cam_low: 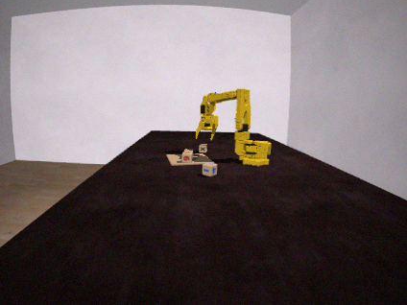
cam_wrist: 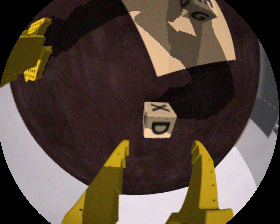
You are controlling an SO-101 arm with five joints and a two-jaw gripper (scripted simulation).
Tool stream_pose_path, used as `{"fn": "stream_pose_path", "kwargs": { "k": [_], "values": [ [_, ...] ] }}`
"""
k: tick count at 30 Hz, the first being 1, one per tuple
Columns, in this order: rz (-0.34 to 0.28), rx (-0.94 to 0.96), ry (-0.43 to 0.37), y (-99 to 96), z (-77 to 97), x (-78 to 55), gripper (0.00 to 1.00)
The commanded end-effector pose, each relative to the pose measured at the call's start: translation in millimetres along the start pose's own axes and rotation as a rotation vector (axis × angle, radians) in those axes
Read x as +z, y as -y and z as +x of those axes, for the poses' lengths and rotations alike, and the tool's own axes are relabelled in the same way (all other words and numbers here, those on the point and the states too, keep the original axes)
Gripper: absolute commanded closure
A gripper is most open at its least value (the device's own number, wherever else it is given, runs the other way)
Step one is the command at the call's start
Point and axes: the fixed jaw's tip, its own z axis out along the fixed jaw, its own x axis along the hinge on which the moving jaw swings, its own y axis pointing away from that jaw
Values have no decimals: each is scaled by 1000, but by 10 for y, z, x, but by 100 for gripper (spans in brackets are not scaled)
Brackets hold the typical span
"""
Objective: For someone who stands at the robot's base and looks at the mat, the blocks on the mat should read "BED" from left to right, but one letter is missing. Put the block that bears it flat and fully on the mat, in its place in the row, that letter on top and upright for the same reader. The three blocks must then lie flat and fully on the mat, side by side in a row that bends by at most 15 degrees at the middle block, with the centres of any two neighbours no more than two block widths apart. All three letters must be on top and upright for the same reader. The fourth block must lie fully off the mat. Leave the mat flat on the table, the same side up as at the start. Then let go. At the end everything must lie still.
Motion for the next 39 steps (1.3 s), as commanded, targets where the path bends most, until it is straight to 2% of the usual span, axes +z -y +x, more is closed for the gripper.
{"fn": "stream_pose_path", "kwargs": {
  "k": [1,19,34,39],
  "values": [
    [99,-1,-73,100,91,-179,65],
    [99,-1,-73,115,102,-95,65],
    [99,-1,-73,137,119,139,65],
    [99,-1,-73,137,119,174,65]
  ]
}}
